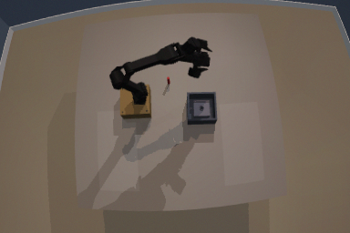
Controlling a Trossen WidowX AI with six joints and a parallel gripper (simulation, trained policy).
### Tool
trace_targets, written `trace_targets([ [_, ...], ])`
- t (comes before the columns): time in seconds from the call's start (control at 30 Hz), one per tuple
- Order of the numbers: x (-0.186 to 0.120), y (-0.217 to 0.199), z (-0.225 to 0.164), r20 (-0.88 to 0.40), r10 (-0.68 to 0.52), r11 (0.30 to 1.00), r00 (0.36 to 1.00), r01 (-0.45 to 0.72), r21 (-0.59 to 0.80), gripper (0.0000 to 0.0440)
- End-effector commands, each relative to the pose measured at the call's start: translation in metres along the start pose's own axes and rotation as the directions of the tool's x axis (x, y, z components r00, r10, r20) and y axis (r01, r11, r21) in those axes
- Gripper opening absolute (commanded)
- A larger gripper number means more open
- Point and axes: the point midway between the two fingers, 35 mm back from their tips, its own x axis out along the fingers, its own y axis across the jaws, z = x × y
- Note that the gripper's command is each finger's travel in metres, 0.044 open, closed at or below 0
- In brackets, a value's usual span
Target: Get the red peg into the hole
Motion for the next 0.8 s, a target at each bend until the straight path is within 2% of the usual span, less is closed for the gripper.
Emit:
trace_targets([
  [0.0,0.007,-0.016,-0.027,-0.086,-0.073,0.997,0.994,0.076,0.029,0.044],
  [0.17,0.009,-0.037,-0.066,-0.21,-0.177,0.979,0.962,0.194,0.062,0.044],
  [0.33,0.005,-0.059,-0.103,-0.322,-0.283,0.943,0.903,0.323,0.077,0.044],
  [0.77,-0.015,-0.112,-0.179,-0.506,-0.534,0.76,0.677,0.646,0.063,0.0439],
])
